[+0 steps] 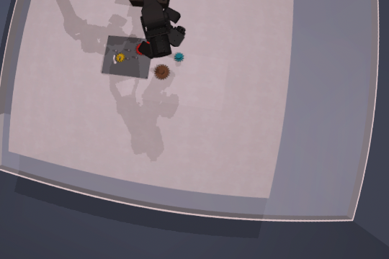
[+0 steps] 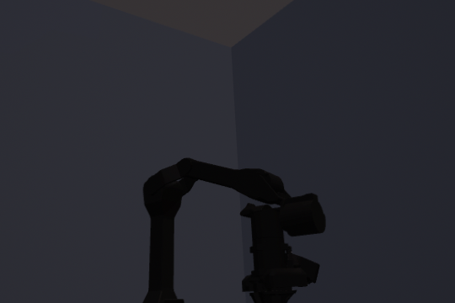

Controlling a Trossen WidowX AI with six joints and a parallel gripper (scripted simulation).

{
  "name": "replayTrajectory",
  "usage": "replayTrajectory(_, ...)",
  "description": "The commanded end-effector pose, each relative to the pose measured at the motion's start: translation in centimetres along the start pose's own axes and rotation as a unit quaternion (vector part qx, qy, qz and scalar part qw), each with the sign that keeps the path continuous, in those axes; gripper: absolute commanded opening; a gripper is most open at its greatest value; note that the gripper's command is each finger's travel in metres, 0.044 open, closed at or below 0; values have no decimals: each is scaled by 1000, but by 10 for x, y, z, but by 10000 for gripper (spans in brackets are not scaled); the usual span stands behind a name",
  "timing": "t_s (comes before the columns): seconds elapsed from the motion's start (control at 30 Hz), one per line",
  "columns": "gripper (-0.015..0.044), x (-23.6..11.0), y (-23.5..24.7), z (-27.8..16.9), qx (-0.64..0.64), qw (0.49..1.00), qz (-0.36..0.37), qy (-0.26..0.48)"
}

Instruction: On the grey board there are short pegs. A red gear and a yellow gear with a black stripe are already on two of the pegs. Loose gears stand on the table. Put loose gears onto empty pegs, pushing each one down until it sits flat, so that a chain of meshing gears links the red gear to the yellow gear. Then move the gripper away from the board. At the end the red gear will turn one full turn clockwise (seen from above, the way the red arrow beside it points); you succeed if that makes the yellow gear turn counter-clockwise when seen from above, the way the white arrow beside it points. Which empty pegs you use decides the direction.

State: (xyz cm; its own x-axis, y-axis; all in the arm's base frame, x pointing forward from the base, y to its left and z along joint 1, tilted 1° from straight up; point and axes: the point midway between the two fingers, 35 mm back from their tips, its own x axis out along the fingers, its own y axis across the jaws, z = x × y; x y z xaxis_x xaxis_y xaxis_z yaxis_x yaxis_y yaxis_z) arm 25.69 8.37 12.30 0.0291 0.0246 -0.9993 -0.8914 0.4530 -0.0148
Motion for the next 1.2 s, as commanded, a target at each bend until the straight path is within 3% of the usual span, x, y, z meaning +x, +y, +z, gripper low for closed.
replayTrajectory(0.0, 0, 5, -9, -2, -1, 1000, 1, -2)
replayTrajectory(1.17, 0, 53, -79, -45, -2, 1000, -2, 0)
